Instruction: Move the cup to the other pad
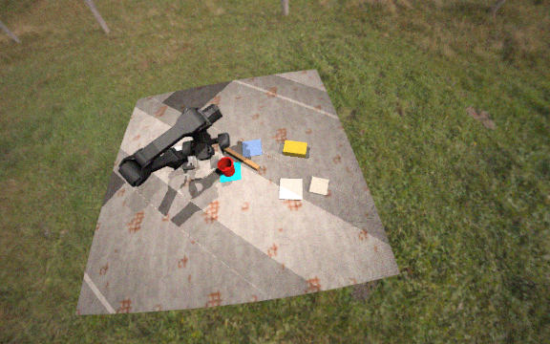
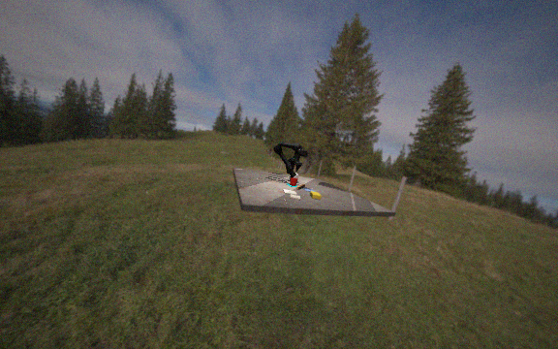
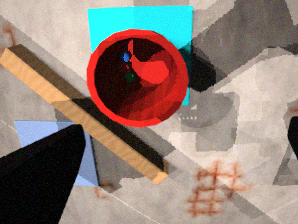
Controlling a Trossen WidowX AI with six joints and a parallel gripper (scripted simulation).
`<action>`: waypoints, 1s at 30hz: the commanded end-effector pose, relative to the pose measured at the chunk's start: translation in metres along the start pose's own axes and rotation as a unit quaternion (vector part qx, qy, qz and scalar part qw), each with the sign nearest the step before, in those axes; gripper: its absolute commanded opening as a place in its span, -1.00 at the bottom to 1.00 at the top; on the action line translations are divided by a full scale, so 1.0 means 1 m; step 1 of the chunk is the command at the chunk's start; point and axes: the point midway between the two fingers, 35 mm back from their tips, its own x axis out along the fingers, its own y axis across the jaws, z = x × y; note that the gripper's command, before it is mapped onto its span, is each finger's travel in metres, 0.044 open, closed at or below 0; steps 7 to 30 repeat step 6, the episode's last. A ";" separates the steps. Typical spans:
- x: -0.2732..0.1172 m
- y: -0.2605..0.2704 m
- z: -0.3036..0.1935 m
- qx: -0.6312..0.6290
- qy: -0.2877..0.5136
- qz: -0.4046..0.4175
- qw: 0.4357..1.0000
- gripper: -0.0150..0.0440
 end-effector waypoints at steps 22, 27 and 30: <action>-0.005 -0.001 0.000 -0.002 0.001 0.001 1.000 1.00; -0.005 -0.001 0.000 -0.002 0.001 0.001 1.000 1.00; -0.005 -0.001 0.000 -0.002 0.001 0.001 1.000 1.00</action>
